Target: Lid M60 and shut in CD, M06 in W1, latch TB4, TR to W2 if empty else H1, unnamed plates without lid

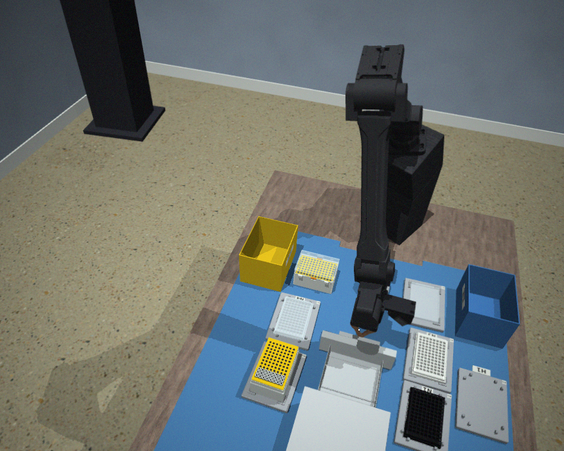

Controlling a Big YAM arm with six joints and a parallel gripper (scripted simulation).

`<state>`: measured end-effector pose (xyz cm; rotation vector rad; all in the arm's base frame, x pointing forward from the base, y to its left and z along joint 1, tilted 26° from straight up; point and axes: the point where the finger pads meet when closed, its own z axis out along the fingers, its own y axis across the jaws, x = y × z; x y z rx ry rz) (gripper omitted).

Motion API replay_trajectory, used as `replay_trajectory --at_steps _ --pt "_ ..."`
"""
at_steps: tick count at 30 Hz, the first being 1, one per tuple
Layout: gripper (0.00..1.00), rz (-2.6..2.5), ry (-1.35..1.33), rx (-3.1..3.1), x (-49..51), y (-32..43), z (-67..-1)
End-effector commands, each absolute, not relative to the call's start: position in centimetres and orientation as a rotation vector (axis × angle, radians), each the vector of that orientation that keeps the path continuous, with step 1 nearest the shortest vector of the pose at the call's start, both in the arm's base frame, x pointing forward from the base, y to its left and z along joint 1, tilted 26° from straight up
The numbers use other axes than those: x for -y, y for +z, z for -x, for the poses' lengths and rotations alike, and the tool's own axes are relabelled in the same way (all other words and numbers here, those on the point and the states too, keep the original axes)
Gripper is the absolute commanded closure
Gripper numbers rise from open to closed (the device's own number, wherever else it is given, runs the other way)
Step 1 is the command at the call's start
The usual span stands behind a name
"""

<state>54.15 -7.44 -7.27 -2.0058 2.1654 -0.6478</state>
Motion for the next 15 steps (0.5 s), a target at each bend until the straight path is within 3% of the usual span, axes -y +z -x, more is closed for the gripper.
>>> replay_trajectory --at_steps 1,15 --pt "0.70 1.998 -0.668 -2.145 8.0 -7.3 -55.5" --pt "0.70 1.997 -0.667 -2.149 8.6 -9.1 -56.1"
